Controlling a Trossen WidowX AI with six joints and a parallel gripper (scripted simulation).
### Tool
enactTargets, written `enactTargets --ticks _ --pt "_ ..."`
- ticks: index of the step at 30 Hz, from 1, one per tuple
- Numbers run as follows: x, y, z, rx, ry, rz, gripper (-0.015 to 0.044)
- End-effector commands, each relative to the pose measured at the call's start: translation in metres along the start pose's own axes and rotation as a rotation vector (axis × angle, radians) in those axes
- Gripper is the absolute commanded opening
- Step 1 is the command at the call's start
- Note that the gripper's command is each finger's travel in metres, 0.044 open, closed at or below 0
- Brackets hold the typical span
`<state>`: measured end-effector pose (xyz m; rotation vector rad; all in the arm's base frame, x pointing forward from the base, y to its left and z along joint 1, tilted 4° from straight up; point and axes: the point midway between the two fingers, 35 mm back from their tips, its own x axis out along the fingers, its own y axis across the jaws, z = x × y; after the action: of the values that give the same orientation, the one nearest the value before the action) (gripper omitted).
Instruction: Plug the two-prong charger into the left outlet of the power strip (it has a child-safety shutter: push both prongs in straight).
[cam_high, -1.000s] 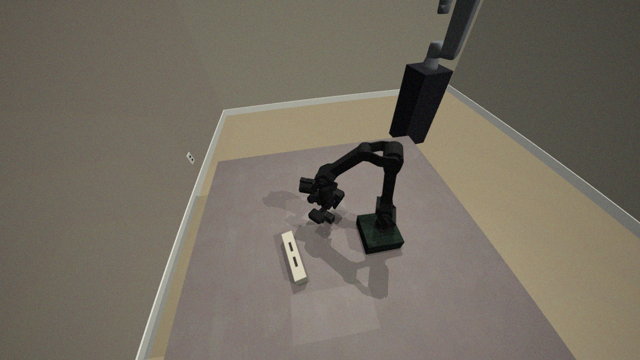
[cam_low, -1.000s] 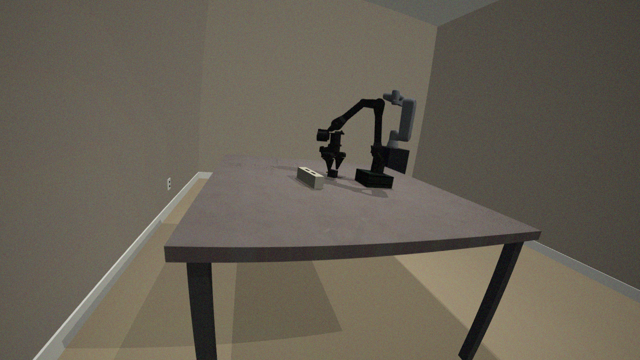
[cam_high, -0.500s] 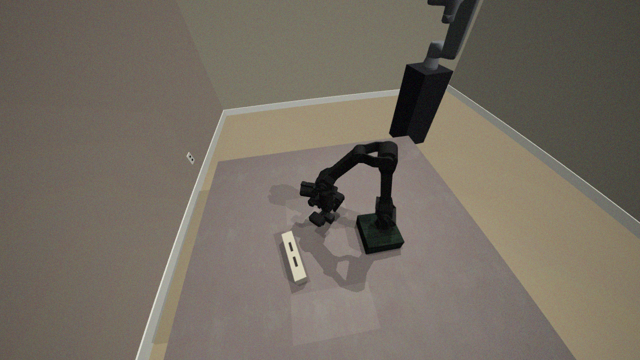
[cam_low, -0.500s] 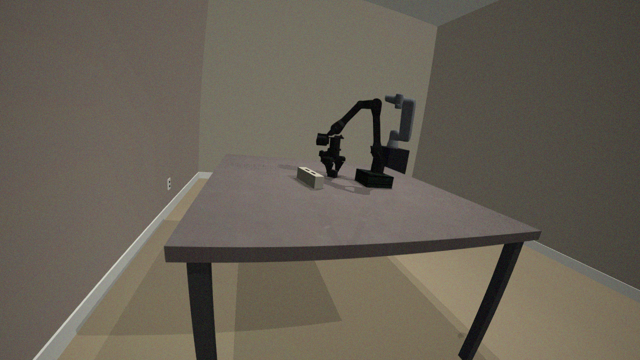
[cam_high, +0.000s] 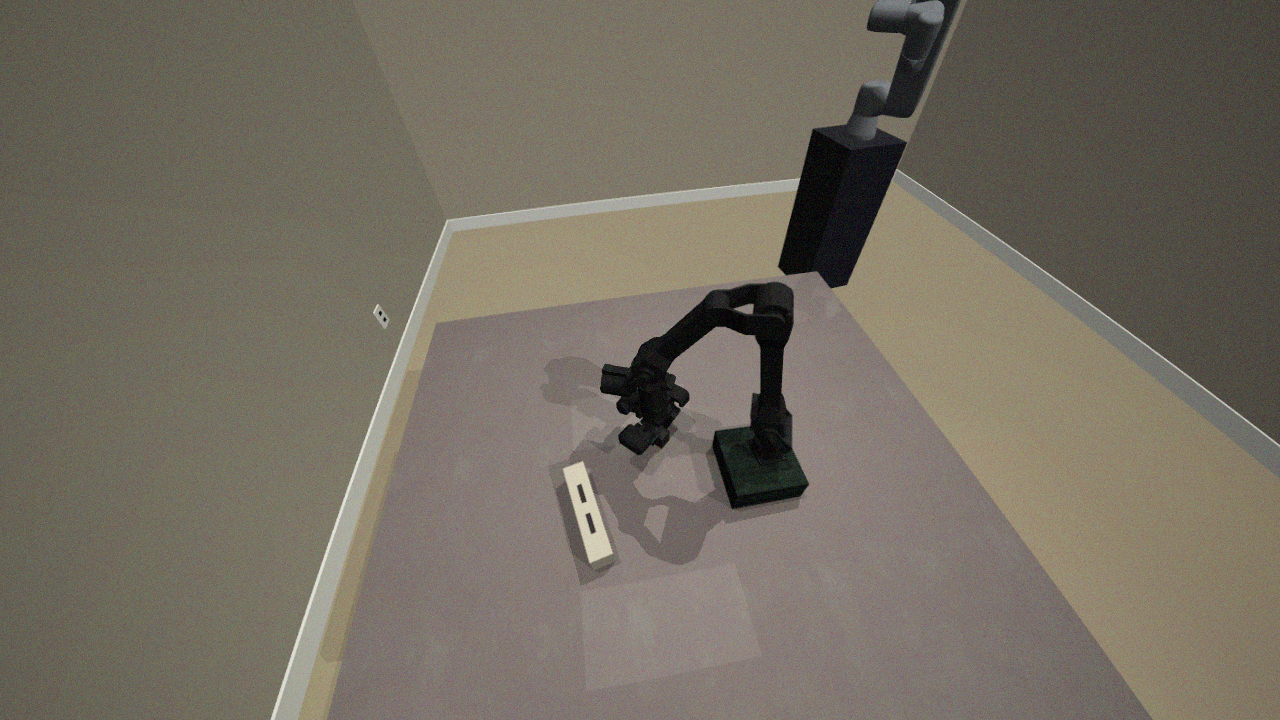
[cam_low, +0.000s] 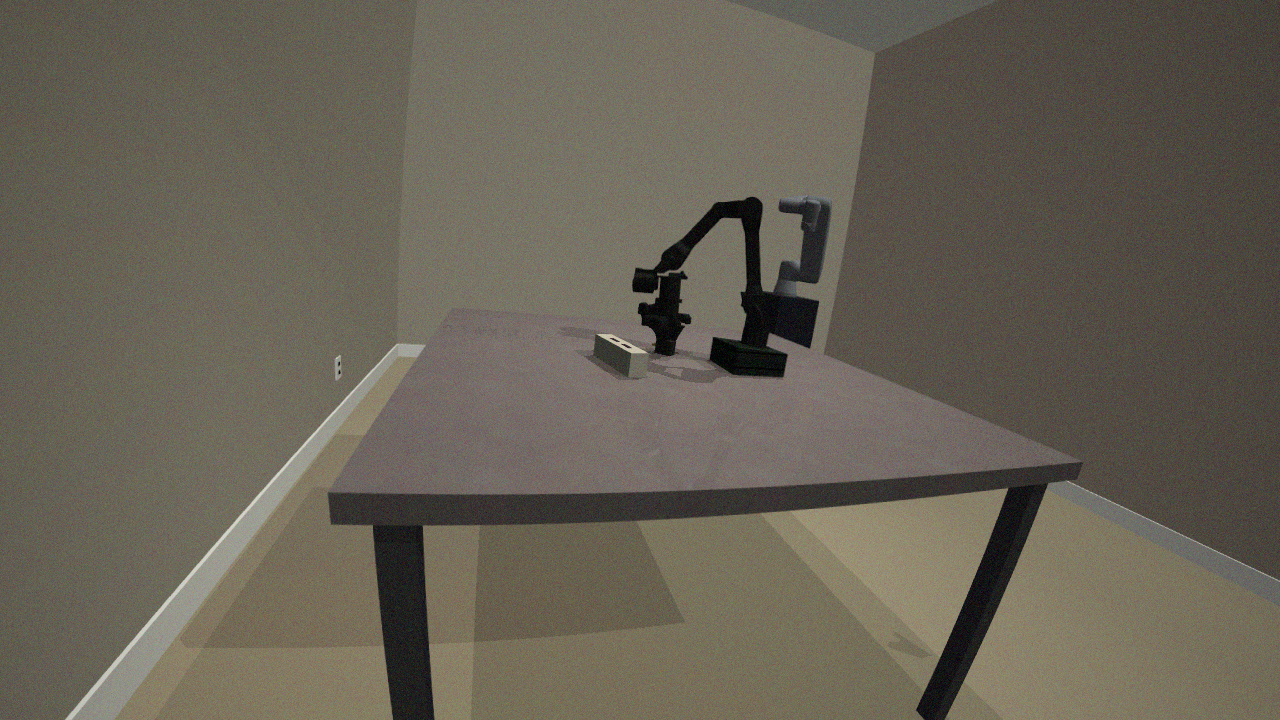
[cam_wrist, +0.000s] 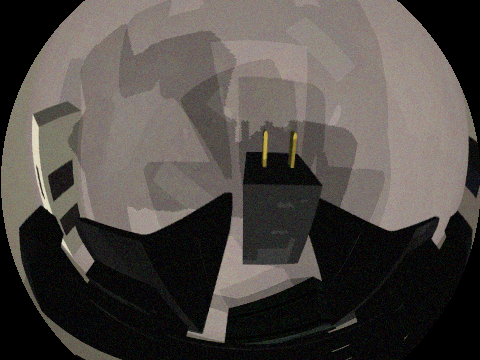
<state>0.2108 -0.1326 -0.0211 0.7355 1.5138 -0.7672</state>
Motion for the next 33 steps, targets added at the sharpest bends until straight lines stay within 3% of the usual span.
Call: enactTargets --ticks 1,7,11,21,33 --pt "0.000 0.000 0.000 0.000 -0.001 0.001 0.0145" --pt "0.000 0.000 0.000 0.000 -0.001 0.001 0.0105" --pt "-0.008 0.001 0.000 -0.001 -0.001 0.000 0.0000" --pt "-0.052 0.000 -0.007 -0.005 0.003 -0.005 0.0000" --pt "-0.051 0.014 -0.011 -0.097 0.003 -0.009 0.0000"
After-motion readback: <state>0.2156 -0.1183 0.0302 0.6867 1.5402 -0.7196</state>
